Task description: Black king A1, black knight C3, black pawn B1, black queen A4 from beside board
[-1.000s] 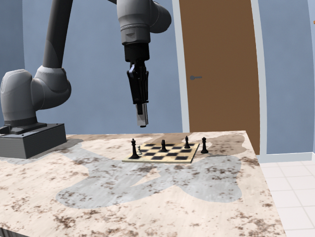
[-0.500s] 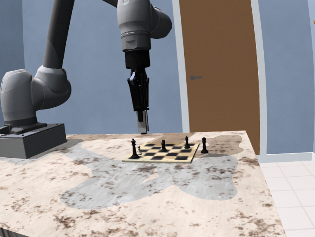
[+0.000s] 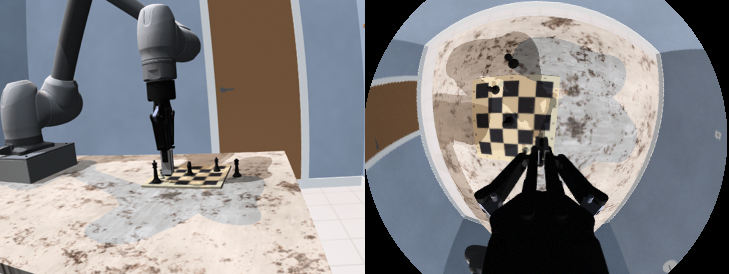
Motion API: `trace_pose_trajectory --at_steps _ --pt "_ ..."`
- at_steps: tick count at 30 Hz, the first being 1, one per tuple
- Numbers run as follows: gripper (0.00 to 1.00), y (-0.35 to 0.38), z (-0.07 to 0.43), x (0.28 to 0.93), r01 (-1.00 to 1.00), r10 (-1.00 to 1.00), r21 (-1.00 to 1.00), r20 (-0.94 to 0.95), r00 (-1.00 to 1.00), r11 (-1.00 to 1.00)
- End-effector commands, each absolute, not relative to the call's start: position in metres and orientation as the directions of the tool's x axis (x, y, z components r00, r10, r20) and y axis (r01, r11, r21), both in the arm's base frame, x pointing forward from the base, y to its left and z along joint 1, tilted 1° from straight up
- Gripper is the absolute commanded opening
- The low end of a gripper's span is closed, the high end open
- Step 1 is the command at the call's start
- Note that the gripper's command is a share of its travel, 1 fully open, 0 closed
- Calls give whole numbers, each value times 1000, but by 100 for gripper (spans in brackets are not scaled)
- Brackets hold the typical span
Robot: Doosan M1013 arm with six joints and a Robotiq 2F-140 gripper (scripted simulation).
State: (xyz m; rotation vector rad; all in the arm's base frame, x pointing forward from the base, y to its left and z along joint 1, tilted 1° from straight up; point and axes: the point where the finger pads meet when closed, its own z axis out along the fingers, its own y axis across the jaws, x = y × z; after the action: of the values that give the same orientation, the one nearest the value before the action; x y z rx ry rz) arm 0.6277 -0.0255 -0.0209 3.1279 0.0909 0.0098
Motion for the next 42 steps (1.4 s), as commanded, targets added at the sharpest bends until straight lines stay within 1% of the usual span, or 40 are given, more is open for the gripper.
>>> trace_pose_trajectory --at_steps 1,7,42 --pt "0 -25 -30 628 58 58 12 6 998 -998" --pt "0 -25 -36 628 58 58 12 6 998 -998" --pt "0 -25 -36 628 58 58 12 6 998 -998"
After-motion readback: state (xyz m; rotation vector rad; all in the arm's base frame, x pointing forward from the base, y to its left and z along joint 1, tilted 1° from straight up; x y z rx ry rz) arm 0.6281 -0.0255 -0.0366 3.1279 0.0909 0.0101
